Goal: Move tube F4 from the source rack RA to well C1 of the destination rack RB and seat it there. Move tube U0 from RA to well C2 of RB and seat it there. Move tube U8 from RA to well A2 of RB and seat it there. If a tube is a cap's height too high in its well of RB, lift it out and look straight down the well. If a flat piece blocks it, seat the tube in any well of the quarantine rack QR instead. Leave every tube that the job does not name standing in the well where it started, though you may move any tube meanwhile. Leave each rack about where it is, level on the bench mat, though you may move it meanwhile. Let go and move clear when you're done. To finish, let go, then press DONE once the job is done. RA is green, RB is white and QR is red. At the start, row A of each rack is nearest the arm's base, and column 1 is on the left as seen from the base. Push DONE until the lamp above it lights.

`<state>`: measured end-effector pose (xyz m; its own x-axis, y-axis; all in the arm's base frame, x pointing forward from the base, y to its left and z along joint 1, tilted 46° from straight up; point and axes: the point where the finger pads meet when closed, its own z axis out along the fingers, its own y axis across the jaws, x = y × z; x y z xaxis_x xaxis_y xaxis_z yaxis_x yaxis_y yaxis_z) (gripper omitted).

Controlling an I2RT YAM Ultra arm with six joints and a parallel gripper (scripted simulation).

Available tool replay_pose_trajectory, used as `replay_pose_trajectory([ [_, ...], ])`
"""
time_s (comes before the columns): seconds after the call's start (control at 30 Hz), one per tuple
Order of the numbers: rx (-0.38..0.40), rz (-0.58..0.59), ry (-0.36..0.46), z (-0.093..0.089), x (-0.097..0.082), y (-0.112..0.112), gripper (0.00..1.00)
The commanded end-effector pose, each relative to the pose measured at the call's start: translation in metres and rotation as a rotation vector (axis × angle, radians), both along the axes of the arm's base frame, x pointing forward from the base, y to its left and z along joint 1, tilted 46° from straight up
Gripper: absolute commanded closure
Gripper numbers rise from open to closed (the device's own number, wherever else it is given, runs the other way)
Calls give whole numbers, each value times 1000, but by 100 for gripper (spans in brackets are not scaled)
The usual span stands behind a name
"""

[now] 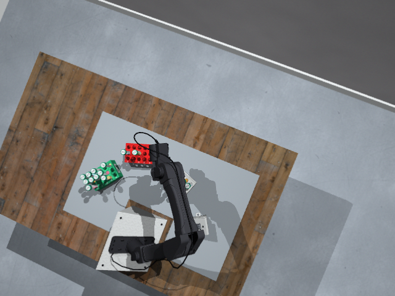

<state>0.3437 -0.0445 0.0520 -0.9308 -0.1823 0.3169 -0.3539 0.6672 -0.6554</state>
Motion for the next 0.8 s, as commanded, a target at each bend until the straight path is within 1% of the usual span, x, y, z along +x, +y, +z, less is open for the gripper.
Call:
replay_pose_trajectory([
  [0.0, 22, 22, -53, 16, 11, 16, 100],
  [0.1, 14, 22, -23, 6, 10, 16, 100],
  [0.17, 12, 23, -18, 4, 10, 16, 100],
  [0.23, 7, 25, -20, 5, 11, 15, 100],
  [0.33, 12, 26, -40, 12, 12, 15, 100],
  [0.77, 15, 28, -53, 16, 13, 15, 100],
])
